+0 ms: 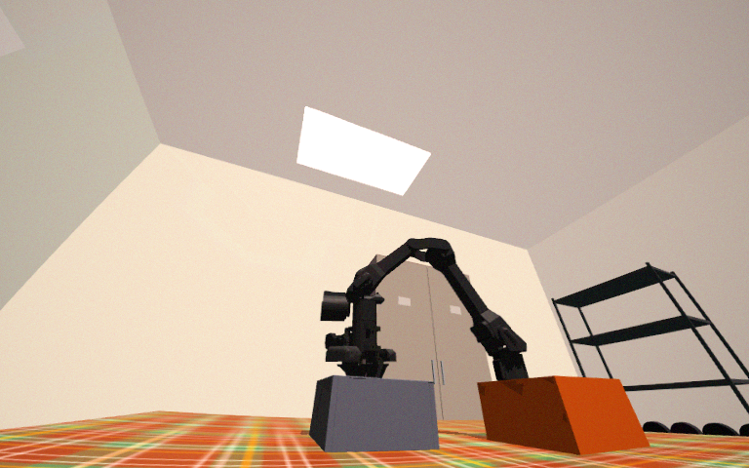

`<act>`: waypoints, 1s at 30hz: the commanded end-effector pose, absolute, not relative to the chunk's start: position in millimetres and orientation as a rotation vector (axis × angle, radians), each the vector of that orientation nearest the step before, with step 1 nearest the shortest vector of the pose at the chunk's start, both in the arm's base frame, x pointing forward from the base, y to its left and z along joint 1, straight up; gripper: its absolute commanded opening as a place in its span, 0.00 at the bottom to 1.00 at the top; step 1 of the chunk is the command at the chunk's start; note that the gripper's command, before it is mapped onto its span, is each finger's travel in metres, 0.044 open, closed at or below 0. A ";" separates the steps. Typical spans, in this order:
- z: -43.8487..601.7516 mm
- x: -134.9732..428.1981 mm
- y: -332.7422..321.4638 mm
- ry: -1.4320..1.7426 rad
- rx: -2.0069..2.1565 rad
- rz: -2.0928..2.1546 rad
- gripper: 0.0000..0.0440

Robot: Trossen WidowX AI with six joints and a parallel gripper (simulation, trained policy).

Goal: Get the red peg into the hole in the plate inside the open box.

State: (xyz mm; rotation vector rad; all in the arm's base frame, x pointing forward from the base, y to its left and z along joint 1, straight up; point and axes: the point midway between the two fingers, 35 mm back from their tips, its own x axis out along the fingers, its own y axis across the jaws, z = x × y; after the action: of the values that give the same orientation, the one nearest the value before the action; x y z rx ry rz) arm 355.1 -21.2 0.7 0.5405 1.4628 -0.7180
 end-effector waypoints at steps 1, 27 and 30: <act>5.2 370.8 -23.4 1.452 0.573 -0.685 0.69; 40.0 444.4 -17.8 1.376 0.686 -0.509 1.00; 40.2 444.8 -17.7 1.375 0.686 -0.508 1.00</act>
State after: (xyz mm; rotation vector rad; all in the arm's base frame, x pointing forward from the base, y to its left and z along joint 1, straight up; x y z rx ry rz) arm 387.3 -29.2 20.1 0.6203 1.5866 -0.6242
